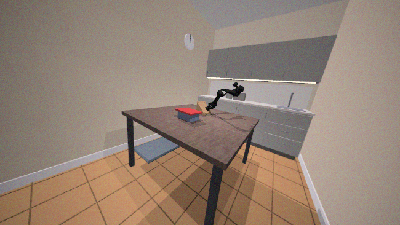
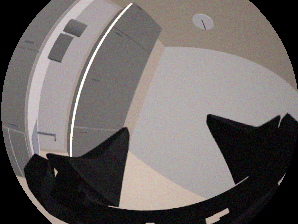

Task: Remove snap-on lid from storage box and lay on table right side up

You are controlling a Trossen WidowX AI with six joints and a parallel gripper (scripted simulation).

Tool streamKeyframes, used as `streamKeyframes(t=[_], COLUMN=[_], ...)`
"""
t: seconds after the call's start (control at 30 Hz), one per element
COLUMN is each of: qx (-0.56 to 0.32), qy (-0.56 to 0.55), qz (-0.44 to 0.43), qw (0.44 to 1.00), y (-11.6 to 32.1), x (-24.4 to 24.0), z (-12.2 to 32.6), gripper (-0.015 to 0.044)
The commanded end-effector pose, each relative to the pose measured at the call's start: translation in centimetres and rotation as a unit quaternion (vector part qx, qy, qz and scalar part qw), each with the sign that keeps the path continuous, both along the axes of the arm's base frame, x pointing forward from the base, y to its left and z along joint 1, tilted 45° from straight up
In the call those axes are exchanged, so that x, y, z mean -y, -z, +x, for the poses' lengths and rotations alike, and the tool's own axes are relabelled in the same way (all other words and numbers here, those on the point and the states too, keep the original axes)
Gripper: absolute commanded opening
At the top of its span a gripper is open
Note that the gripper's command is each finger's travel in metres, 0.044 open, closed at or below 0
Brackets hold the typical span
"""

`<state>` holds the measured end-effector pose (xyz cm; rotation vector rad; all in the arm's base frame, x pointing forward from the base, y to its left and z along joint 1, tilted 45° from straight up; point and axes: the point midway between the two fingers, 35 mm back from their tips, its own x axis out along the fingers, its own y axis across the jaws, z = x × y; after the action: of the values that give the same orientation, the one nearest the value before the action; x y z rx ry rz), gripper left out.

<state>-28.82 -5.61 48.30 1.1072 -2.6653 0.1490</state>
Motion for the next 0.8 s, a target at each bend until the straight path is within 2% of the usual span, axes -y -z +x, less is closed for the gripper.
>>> streamKeyframes(t=[0.0, 0.07, 0.17, 0.2, 0.43, 0.63, 0.77], qx=[0.003, 0.028, 0.079, 0.094, 0.15, 0.171, 0.172], qy=[0.002, 0.015, 0.06, 0.075, 0.157, 0.235, 0.264], qz=[-0.004, -0.034, -0.094, -0.114, -0.231, -0.362, -0.428], qw=[1.0, 0.999, 0.991, 0.986, 0.948, 0.886, 0.847], y=[0.0, -0.3, -0.1, -0.1, 0.2, 0.3, 0.6], x=[-0.1, -0.6, -4.3, -5.5, -12.2, -18.9, -21.7], z=[0.0, 0.3, 0.0, 0.0, 1.0, 3.8, 5.5], gripper=[0.0374, 0.0321, 0.0243, 0.0235, 0.0235, 0.0235, 0.0235])
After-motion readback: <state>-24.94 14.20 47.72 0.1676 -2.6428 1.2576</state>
